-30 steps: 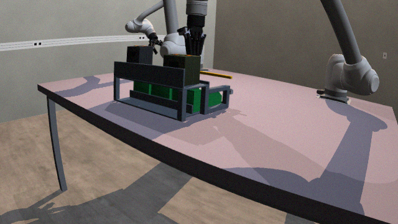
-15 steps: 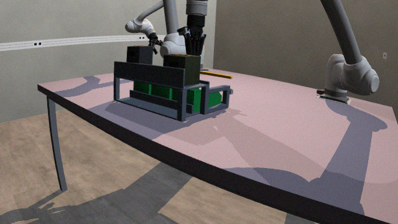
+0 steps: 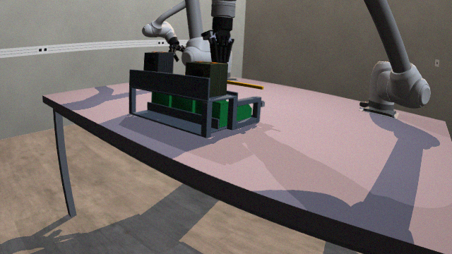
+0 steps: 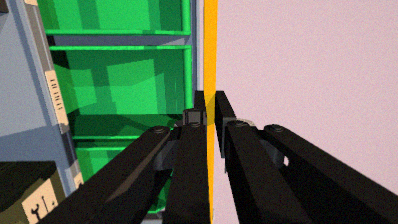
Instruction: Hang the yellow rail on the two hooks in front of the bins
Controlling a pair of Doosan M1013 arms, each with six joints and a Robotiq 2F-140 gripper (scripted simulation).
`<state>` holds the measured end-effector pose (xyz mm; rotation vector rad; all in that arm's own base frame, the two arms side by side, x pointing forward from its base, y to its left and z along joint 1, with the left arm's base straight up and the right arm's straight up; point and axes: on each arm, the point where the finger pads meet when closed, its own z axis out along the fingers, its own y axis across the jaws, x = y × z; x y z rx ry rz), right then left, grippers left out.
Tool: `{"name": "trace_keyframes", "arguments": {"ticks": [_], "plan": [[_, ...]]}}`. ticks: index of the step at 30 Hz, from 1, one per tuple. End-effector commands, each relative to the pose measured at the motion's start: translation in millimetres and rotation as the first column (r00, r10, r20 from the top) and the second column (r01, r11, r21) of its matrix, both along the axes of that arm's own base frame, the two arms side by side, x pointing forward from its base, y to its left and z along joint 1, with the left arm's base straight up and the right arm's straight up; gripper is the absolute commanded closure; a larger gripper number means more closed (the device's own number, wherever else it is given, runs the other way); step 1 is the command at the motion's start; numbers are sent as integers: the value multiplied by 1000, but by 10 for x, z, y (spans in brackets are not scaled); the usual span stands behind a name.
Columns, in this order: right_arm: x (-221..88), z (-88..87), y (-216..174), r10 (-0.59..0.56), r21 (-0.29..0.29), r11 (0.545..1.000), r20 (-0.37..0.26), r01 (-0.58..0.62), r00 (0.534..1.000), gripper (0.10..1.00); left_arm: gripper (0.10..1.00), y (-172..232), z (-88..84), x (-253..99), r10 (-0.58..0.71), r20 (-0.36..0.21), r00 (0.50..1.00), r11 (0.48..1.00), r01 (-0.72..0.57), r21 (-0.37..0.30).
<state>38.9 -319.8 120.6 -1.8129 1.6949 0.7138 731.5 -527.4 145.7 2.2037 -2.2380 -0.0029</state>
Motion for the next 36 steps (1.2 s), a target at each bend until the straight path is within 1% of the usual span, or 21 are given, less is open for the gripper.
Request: {"name": "trace_keyframes", "arguments": {"ticks": [1,13,36], "plan": [[1,3,-3,0,-1,1000,0,0,1000,98,999,-1,15,4,0,2,1000,1000,0,-1],[1,3,-3,0,-1,1000,0,0,1000,98,999,-1,-10,4,0,2,1000,1000,0,-1],[1,3,-3,0,-1,1000,0,0,1000,98,999,-2,-128,5,0,2,1000,1000,0,-1]]}}
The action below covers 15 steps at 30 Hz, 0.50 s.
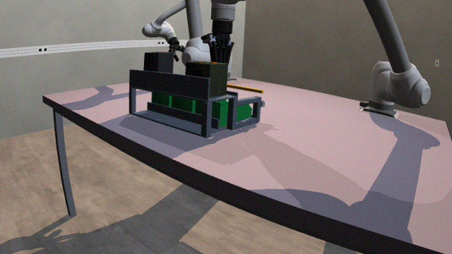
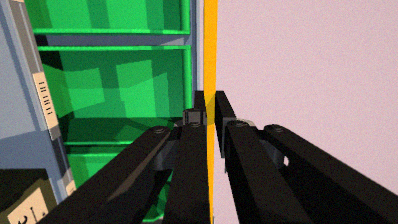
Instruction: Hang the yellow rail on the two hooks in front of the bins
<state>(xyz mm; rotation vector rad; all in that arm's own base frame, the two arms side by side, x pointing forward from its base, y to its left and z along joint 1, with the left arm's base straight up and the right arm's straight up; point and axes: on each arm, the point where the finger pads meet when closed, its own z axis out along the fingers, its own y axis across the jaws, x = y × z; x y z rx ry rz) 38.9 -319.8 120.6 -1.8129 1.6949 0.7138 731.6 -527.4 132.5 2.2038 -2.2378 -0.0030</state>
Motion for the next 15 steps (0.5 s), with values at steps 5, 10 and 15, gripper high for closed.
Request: {"name": "trace_keyframes", "arguments": {"ticks": [5,10,15], "plan": [[1,3,-3,0,-1,1000,0,0,1000,98,999,-2,-16,5,0,2,1000,1000,0,-1],[1,3,-3,0,-1,1000,0,0,1000,98,999,-2,-31,5,0,2,1000,1000,0,-1],[1,3,-3,0,-1,1000,0,0,1000,98,999,-2,-43,5,0,2,1000,1000,0,-1]]}}
